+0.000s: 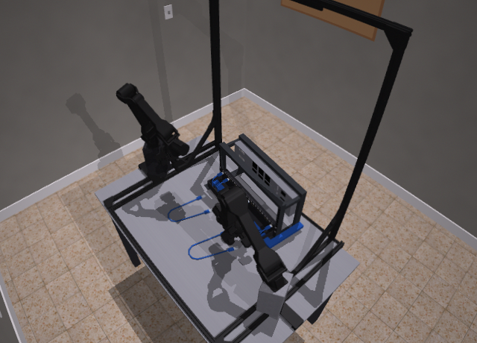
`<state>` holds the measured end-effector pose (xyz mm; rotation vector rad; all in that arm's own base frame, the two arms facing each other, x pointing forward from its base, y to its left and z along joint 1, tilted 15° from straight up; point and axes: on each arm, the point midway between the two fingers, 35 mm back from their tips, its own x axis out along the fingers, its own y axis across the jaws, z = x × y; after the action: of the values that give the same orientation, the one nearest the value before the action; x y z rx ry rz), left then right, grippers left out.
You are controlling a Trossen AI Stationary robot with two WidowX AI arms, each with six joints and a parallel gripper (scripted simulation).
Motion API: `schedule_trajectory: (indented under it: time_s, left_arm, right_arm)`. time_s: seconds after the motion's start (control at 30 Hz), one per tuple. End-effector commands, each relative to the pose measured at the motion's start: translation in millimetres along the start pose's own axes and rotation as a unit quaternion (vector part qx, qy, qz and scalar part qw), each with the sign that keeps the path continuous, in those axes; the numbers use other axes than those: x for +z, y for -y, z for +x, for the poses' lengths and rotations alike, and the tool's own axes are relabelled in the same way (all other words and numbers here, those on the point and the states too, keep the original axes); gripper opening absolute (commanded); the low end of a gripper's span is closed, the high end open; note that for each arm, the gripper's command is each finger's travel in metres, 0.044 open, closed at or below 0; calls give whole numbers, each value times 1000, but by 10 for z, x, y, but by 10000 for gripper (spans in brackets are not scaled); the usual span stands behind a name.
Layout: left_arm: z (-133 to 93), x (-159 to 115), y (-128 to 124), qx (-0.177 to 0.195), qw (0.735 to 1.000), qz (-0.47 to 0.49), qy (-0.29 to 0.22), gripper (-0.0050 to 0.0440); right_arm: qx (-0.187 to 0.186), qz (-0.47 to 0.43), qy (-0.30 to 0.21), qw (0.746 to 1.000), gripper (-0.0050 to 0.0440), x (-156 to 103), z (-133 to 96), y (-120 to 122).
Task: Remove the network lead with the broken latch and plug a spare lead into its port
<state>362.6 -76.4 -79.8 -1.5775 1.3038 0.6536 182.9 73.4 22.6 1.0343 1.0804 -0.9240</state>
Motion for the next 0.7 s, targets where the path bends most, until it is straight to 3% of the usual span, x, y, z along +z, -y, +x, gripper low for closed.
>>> schedule_trajectory:
  time_s: [0.0,0.67]
  left_arm:
    - [139,154,-139,16,1000,-8,20,55]
    - [146,158,-129,-5,1000,2,-5,55]
  right_arm:
    - [0,0,0,1000,176,0,0,0]
    - [0,0,0,1000,176,0,0,0]
